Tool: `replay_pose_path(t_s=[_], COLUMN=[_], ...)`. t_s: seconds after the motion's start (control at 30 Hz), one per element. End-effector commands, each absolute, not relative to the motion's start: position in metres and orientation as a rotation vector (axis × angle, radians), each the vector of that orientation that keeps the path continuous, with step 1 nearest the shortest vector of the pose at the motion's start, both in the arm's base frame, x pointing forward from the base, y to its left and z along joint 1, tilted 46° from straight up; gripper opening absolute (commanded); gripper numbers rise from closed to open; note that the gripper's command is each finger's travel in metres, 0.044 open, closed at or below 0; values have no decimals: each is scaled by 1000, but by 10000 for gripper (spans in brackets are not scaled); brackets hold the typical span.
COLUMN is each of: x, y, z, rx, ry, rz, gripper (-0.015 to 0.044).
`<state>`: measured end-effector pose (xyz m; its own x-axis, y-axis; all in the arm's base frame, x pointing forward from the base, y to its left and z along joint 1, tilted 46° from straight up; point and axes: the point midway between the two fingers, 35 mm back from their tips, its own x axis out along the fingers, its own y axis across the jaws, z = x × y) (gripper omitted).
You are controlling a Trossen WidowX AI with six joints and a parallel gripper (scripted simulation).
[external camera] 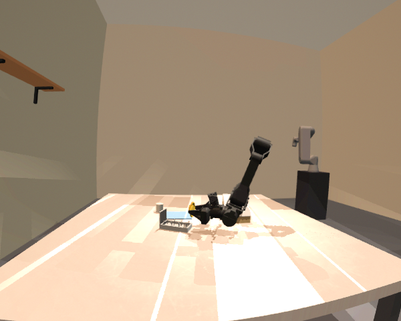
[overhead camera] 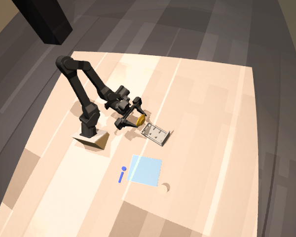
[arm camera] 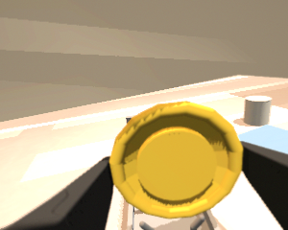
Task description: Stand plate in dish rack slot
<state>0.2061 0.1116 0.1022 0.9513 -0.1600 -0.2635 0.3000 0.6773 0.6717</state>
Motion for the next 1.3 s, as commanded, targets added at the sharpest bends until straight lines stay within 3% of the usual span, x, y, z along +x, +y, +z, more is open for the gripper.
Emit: replay_pose_path(t_s=[0.0, 1.27], x=[204, 232], y=[111, 130], z=[104, 76], rx=[803, 823], ry=[169, 165], rz=[-254, -251], gripper=[0, 0])
